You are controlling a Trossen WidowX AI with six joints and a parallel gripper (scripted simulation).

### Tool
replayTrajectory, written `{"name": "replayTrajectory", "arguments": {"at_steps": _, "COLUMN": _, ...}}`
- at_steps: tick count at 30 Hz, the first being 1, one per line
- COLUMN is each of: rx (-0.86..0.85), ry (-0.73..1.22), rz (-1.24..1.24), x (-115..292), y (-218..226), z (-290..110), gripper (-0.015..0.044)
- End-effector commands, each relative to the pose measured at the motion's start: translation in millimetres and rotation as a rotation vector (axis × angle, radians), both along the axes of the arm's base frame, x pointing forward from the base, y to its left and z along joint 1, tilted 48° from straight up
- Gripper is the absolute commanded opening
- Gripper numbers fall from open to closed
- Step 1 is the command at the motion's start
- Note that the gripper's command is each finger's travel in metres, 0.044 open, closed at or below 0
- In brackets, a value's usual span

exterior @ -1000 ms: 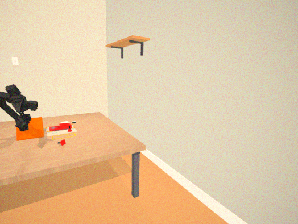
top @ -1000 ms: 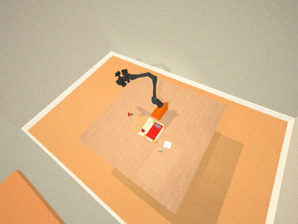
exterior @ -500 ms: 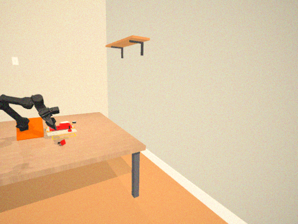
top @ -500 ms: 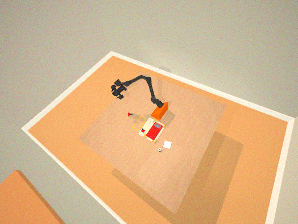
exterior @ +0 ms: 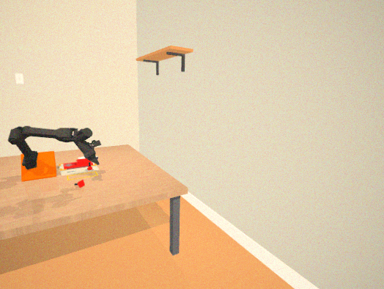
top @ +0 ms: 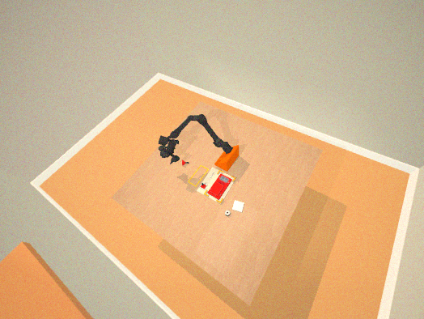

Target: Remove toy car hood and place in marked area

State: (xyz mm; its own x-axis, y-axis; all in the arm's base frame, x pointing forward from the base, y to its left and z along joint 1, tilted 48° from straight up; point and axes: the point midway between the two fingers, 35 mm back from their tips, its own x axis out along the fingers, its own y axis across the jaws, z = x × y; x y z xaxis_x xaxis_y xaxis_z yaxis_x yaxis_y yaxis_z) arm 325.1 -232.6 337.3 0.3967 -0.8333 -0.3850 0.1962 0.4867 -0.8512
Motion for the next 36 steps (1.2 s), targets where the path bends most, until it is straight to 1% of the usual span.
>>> {"name": "replayTrajectory", "arguments": {"at_steps": 1, "rx": 0.123, "ry": 0.041, "rz": 0.014, "x": 34, "y": 26, "z": -50, "gripper": 0.044}}
{"name": "replayTrajectory", "arguments": {"at_steps": 10, "rx": 0.301, "ry": 0.163, "rz": -0.014, "x": 75, "y": 97, "z": -150, "gripper": 0.044}}
{"name": "replayTrajectory", "arguments": {"at_steps": 16, "rx": 0.377, "ry": 0.229, "rz": -0.081, "x": 83, "y": 153, "z": -216, "gripper": 0.044}}
{"name": "replayTrajectory", "arguments": {"at_steps": 23, "rx": 0.397, "ry": 0.318, "rz": -0.219, "x": 65, "y": 214, "z": -292, "gripper": 0.044}}
{"name": "replayTrajectory", "arguments": {"at_steps": 30, "rx": 0.305, "ry": 0.372, "rz": -0.368, "x": 26, "y": 265, "z": -355, "gripper": 0.044}}
{"name": "replayTrajectory", "arguments": {"at_steps": 36, "rx": 0.291, "ry": 0.374, "rz": -0.381, "x": 22, "y": 270, "z": -361, "gripper": 0.044}}
